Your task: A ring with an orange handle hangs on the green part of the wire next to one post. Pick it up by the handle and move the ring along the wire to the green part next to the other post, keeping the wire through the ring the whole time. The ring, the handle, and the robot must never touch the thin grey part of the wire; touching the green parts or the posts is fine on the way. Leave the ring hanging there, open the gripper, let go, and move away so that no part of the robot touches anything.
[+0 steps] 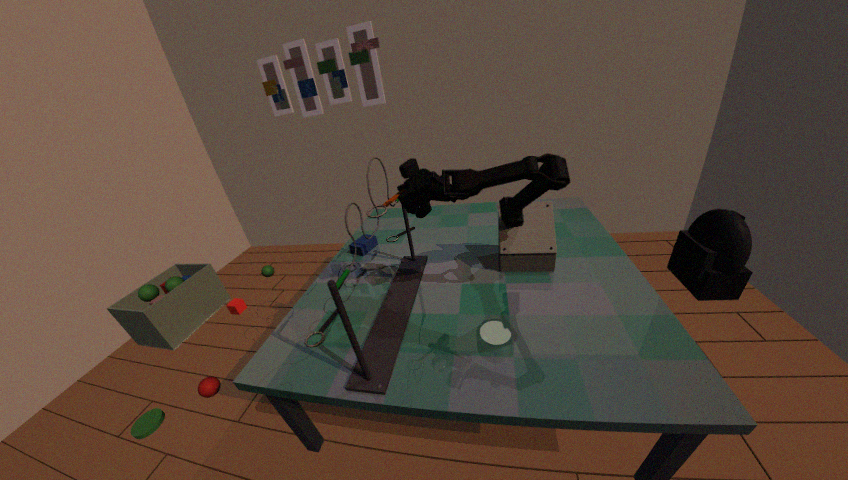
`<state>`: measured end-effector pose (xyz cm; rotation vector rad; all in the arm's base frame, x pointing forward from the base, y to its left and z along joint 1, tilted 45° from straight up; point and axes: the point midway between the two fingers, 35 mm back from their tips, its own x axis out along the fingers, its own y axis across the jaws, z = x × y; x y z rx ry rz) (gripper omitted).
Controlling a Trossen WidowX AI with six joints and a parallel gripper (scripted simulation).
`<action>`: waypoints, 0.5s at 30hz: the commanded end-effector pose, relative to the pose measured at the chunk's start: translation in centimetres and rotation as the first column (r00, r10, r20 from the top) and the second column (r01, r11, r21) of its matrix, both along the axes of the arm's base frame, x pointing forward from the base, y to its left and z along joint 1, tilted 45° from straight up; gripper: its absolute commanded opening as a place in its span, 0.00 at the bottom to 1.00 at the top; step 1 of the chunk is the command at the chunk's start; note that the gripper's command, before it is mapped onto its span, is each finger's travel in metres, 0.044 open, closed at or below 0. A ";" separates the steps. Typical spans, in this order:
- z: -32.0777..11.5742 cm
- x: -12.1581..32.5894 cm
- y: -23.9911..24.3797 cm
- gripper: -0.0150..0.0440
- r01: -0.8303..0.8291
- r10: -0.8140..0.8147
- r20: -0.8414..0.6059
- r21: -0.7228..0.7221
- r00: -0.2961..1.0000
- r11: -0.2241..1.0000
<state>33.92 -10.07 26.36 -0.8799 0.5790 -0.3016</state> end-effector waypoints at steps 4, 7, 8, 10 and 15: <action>1.6 -0.3 -0.9 0.00 0.010 -0.011 -0.005 -0.085 1.000 0.996; 2.0 -0.3 -1.1 0.00 0.011 -0.012 -0.010 -0.113 1.000 0.994; 2.2 -0.3 -1.2 0.00 0.011 -0.012 -0.011 -0.122 1.000 0.992; 2.5 -0.4 -1.4 0.00 0.011 -0.013 -0.014 -0.140 1.000 0.990; 3.3 -0.5 -1.7 0.00 0.010 -0.015 -0.022 -0.185 1.000 0.983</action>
